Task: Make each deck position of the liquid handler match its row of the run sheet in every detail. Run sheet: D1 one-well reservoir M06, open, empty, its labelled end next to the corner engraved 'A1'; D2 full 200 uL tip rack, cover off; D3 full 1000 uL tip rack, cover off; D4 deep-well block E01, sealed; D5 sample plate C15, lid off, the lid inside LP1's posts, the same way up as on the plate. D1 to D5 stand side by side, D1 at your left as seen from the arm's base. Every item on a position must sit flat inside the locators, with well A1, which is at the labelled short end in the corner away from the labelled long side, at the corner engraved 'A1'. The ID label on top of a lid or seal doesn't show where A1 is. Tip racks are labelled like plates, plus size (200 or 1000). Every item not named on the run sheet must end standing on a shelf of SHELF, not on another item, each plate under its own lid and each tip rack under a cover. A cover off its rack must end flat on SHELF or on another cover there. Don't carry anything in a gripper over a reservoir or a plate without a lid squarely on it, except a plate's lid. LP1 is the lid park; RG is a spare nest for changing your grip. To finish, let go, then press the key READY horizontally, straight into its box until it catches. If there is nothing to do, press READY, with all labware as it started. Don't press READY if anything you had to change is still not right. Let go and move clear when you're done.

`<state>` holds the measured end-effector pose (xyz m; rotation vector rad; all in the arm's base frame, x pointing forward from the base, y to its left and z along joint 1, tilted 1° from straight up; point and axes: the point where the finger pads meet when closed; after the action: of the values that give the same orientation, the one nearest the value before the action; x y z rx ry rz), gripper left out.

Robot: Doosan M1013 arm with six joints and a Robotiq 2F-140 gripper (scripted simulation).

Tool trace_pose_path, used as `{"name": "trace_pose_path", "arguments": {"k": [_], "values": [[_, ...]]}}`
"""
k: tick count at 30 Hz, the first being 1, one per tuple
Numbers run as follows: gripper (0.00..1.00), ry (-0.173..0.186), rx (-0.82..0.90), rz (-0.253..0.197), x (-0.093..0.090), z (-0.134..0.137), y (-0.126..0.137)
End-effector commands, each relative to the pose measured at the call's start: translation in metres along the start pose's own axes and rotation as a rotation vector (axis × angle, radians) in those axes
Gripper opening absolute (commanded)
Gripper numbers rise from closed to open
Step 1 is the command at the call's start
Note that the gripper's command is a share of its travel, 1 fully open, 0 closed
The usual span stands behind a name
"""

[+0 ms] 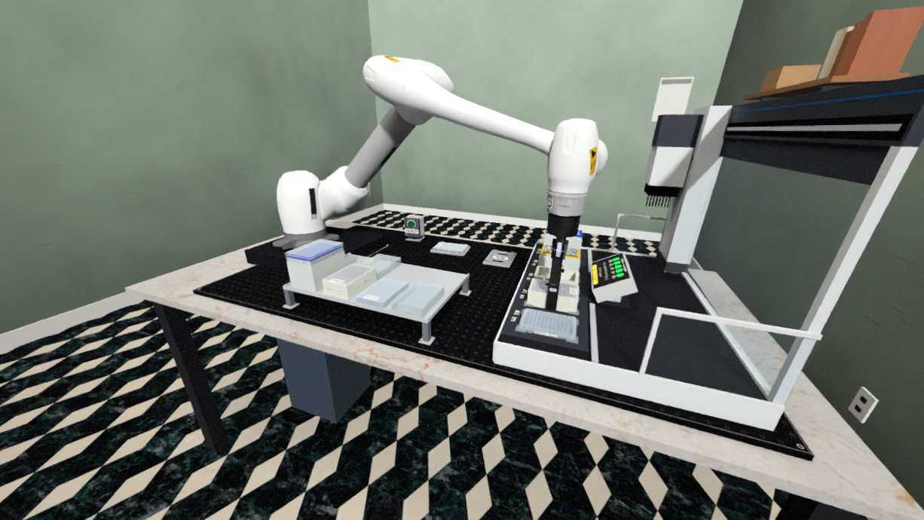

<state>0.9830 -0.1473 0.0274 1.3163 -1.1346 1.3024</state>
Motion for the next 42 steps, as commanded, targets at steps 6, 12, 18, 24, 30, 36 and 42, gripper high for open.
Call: {"name": "trace_pose_path", "arguments": {"k": [6, 12, 18, 24, 30, 36, 42], "values": [[0.10, 0.000, 0.000, 0.002, 0.001, 0.000, 0.000], [0.10, 0.000, 0.000, 0.002, 0.001, 0.000, 0.000], [0.10, 0.000, 0.000, 0.002, 0.001, 0.000, 0.000], [0.10, 0.000, 0.000, 0.002, 0.001, 0.000, 0.000], [0.10, 0.000, 0.000, 0.002, 0.006, 0.000, 0.000], [0.10, 0.000, 0.000, 0.002, 0.013, 0.000, 0.000], [0.10, 0.000, 0.000, 0.002, 0.023, 0.000, 0.000]]}}
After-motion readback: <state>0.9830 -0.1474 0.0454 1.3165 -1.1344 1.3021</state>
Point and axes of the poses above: the point where the finger pads meet when closed, its own x axis back along the fingers, its own z axis across the jaws, y = z × x, and after that the axes turned 7 degrees about x, right-handed
